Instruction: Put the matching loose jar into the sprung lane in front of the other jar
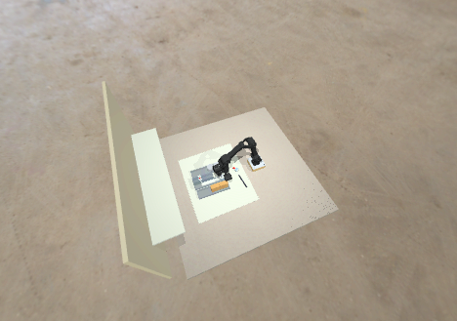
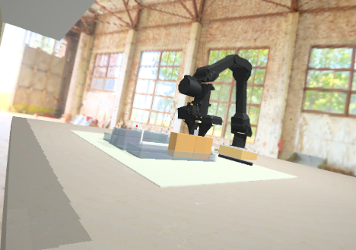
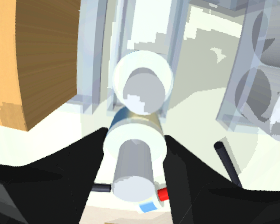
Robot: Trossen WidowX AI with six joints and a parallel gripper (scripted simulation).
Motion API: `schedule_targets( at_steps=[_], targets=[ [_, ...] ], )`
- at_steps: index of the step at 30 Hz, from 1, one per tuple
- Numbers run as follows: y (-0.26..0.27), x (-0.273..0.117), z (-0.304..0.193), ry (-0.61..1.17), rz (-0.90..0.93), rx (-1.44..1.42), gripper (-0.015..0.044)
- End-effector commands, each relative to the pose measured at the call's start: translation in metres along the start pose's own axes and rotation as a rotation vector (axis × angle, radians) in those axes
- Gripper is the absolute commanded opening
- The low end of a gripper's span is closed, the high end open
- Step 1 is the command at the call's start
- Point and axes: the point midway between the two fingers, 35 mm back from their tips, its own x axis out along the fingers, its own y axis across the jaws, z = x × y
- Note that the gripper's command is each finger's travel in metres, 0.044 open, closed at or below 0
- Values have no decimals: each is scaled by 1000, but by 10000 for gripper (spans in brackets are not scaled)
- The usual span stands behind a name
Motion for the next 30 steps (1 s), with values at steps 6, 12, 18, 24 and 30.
schedule_targets(
  at_steps=[6,12,18,24,30],
  targets=[
    [1,0,11,-18,2,-3,0],
    [1,0,14,-18,2,-3,0],
    [1,0,17,-18,2,-3,0],
    [1,0,20,-18,2,-3,0],
    [1,0,23,-18,2,-3,0]
  ],
)
